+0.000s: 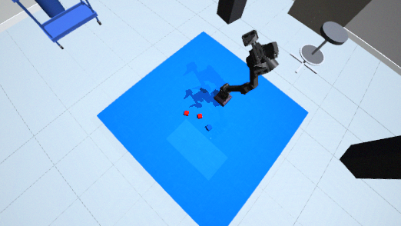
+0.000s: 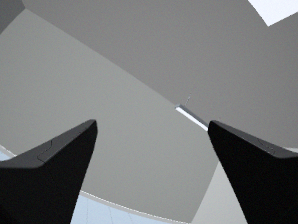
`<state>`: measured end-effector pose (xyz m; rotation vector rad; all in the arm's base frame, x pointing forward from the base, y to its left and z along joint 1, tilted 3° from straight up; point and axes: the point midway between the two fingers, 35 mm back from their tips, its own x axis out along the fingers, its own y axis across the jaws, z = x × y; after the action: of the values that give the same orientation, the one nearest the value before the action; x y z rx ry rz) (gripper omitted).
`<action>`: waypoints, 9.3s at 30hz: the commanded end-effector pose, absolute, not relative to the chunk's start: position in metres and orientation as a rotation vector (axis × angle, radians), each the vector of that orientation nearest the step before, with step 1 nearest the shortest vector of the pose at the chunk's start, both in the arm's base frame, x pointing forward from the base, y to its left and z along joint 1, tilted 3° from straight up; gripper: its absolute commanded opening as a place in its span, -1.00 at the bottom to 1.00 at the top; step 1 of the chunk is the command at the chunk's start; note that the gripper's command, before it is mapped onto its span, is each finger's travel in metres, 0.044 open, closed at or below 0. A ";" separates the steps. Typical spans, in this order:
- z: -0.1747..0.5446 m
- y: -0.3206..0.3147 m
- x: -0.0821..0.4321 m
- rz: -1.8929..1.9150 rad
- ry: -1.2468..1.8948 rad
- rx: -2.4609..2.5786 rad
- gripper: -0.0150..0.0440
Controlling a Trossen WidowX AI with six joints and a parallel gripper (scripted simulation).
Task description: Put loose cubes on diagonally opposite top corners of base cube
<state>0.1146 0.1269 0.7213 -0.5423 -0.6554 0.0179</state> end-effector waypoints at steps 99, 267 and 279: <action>0.065 0.013 0.272 -0.374 1.487 0.334 0.41; 0.052 0.123 0.285 -0.680 1.406 0.672 -0.14; 0.052 0.123 0.285 -0.680 1.406 0.672 0.20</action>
<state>0.2847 0.1241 0.0523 0.6737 1.4104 -0.6779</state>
